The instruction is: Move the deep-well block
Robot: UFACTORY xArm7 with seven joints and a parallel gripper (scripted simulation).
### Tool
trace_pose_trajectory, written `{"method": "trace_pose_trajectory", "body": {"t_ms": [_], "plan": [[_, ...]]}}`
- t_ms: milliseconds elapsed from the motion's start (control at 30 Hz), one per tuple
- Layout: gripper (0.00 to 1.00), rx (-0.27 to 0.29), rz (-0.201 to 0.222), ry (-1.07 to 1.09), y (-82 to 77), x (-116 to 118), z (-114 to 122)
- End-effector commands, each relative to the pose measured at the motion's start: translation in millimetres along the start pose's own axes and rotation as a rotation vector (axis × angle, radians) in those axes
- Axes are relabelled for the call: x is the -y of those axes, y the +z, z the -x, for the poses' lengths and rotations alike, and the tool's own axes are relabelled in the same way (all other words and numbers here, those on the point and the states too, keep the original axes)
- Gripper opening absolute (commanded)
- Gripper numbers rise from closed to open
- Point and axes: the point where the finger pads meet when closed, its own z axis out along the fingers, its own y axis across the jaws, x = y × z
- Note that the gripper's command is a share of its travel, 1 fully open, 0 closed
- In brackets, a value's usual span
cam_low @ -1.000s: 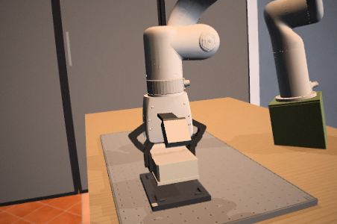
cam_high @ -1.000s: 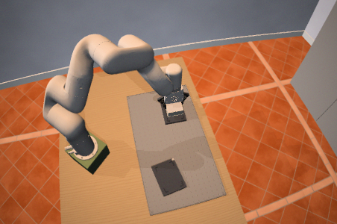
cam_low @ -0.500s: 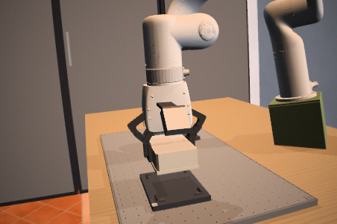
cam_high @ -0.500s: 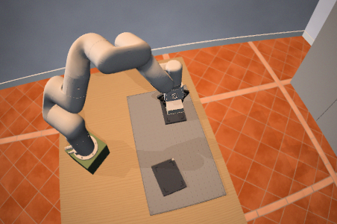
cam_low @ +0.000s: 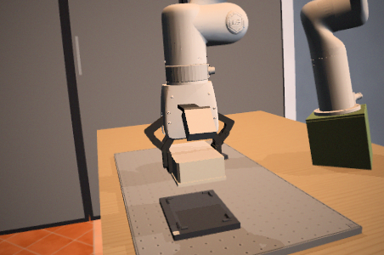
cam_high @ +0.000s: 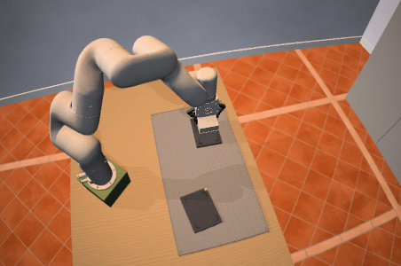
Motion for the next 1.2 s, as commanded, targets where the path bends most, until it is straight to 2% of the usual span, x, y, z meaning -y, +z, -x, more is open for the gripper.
{"method": "trace_pose_trajectory", "body": {"t_ms": [0,633,800,1167], "plan": [[0.00,-0.002,0.004,0.000,-9.1,-1,-1],[0.00,-0.002,0.004,-0.033,-13.1,-1,2],[0.00,-0.002,0.004,-0.193,-13.1,4,18],[0.00,-0.001,0.004,-0.193,-12.9,13,51]]}}
